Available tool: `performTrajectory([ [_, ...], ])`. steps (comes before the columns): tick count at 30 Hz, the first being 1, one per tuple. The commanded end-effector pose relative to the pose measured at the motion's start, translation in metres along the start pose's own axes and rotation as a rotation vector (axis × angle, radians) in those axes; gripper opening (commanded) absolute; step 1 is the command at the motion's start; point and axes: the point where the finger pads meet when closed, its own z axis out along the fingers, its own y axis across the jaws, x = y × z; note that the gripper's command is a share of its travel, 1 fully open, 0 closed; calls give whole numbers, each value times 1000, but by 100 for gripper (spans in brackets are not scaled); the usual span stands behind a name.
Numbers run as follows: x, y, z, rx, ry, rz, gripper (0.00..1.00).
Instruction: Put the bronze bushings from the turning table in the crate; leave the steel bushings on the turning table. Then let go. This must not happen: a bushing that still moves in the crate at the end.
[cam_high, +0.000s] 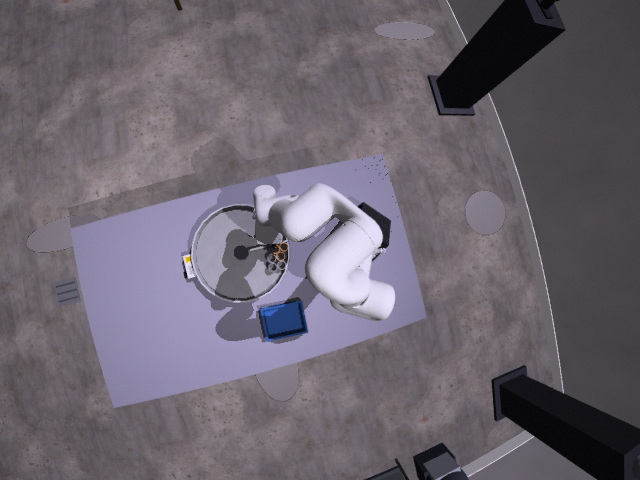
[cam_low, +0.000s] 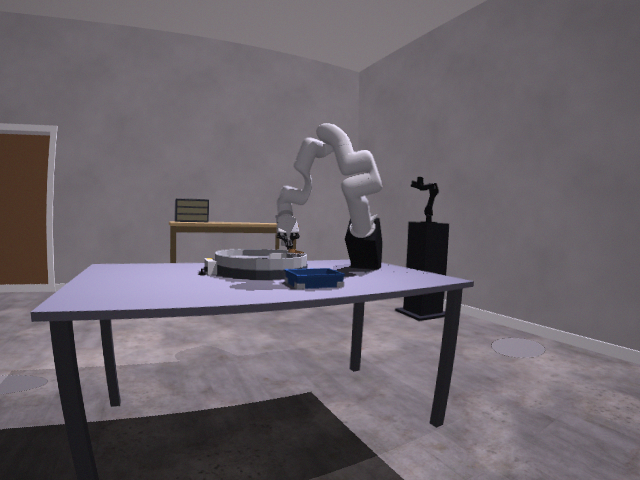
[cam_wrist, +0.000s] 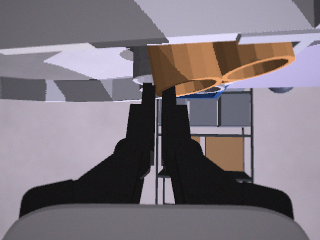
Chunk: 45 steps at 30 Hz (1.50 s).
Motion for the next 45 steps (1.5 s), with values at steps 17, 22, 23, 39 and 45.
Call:
performTrajectory([
  [17, -32, -2, -39, 3, 3, -3, 0],
  [22, -32, -2, -39, 3, 3, -3, 0],
  [23, -32, -2, -39, 3, 3, -3, 0],
  [39, -56, 0, -18, 3, 3, -3, 0],
  [45, -76, 2, -2, 3, 3, -3, 0],
])
